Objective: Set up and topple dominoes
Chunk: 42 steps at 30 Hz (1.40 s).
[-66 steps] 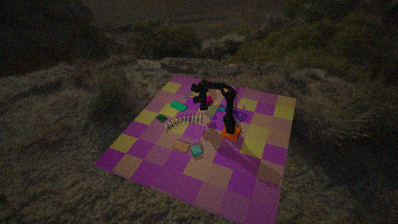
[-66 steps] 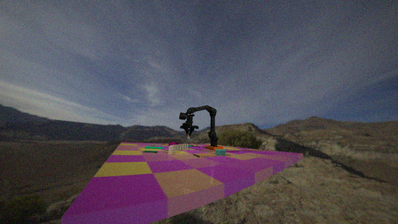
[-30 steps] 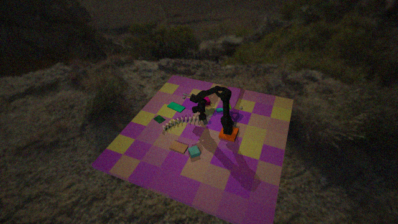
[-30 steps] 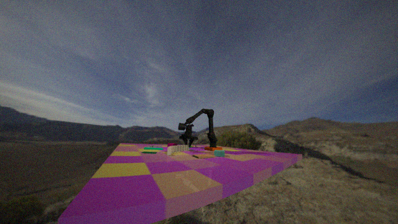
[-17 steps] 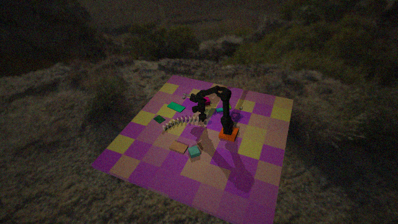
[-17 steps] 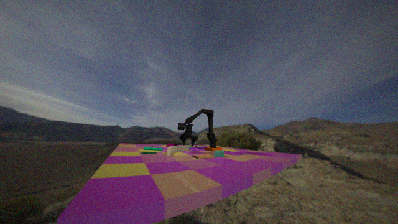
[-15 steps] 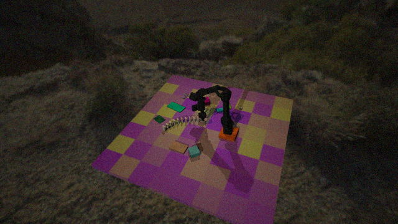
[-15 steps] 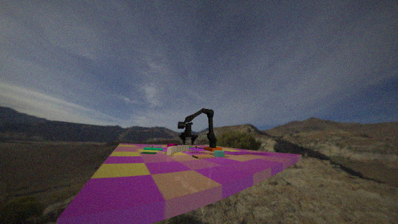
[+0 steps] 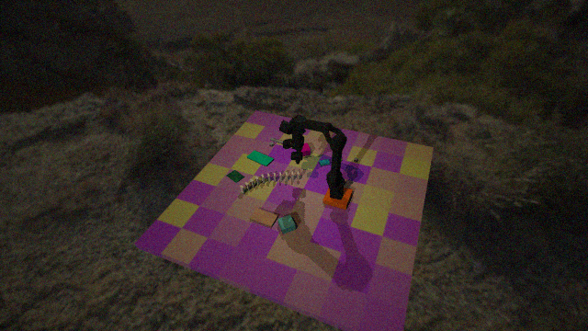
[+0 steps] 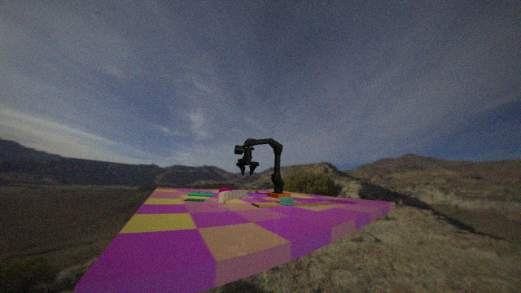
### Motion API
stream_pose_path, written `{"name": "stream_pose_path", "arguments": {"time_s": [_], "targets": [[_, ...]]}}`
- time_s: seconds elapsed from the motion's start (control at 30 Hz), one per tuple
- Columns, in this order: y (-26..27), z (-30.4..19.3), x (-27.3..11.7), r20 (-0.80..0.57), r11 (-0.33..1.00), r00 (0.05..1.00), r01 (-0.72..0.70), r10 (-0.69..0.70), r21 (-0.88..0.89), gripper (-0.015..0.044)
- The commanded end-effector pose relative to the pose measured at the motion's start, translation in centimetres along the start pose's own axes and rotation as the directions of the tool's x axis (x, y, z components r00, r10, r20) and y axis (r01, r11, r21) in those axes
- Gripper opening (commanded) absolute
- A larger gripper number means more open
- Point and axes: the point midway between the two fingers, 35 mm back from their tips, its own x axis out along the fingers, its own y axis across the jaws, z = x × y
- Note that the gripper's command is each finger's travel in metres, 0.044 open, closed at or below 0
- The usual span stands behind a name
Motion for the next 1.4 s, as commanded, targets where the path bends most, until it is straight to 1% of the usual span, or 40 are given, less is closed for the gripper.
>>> {"name": "stream_pose_path", "arguments": {"time_s": [0.0,0.1,0.2,0.3,0.33,0.37,0.4,1.37], "targets": [[-0.2,-0.8,1.1,0.003,0.948,1.000,0.002,-0.003,0.319,0.0282],[-0.4,-1.6,2.4,0.002,0.802,1.000,0.001,-0.004,0.597,0.0204],[-0.4,-2.3,3.6,0.002,0.578,1.000,0.001,-0.004,0.816,0.0125],[-0.5,-3.2,4.9,0.001,0.297,1.000,0.001,-0.005,0.955,0.0046],[-0.5,-3.4,5.3,0.000,0.214,1.000,0.001,-0.005,0.977,0.0020],[-0.5,-3.5,5.5,0.000,0.164,1.000,0.001,-0.005,0.987,0.0000],[-0.5,-3.6,5.5,0.000,0.147,1.000,0.001,-0.005,0.989,0.0000],[-0.5,-3.6,5.5,0.000,0.147,1.000,0.001,-0.005,0.989,0.0000]]}}
